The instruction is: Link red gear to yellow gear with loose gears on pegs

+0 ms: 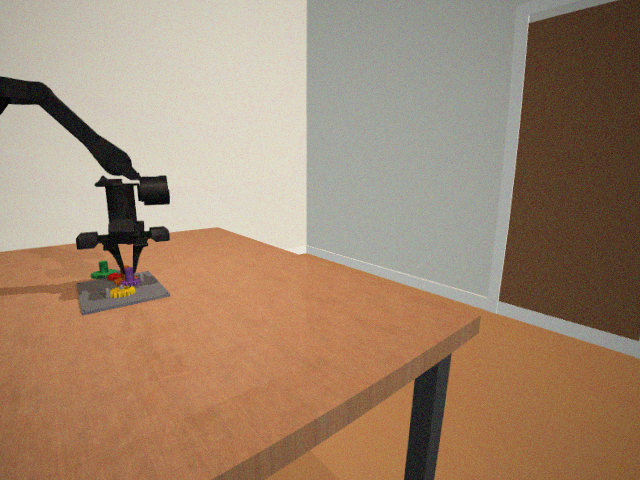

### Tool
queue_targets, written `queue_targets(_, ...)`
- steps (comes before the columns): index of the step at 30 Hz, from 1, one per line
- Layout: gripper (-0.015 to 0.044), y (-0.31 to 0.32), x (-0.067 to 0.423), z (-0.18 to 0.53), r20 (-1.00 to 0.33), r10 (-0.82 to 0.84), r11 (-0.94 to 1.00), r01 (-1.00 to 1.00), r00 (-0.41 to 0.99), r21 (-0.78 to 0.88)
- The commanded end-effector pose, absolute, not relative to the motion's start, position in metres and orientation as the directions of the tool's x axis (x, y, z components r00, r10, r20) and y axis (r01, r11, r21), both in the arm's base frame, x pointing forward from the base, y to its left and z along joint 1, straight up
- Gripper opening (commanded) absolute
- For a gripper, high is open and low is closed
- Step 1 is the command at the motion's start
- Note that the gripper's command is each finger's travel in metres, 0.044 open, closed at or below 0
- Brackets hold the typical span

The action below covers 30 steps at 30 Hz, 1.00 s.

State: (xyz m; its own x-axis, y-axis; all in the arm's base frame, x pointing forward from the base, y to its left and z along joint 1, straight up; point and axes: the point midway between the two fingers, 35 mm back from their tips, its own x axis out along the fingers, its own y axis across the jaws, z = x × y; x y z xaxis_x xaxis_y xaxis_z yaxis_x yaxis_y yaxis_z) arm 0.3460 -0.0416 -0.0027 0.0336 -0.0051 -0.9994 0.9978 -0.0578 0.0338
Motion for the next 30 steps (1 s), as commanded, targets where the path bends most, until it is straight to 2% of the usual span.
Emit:
queue_targets(1, 0.0, -0.0413, 0.347, -0.0037, -0.999, -0.003, -0.024, 0.999, 0.037, 0.037)
queue_targets(16, 0.0, -0.0411, 0.3463, -0.0076, -0.999, -0.003, 0.356, 0.934, 0.037, 0.033)
queue_targets(20, 0.0, -0.0415, 0.347, -0.0089, -0.999, -0.003, 0.388, 0.921, 0.037, 0.033)
queue_targets(25, 0.0131, -0.0413, 0.3469, -0.0078, -0.999, -0.003, 0.338, 0.941, 0.037, 0.034)
queue_targets(30, 0.014, -0.041, 0.3468, -0.0005, -0.999, -0.003, 0.258, 0.966, 0.037, 0.035)
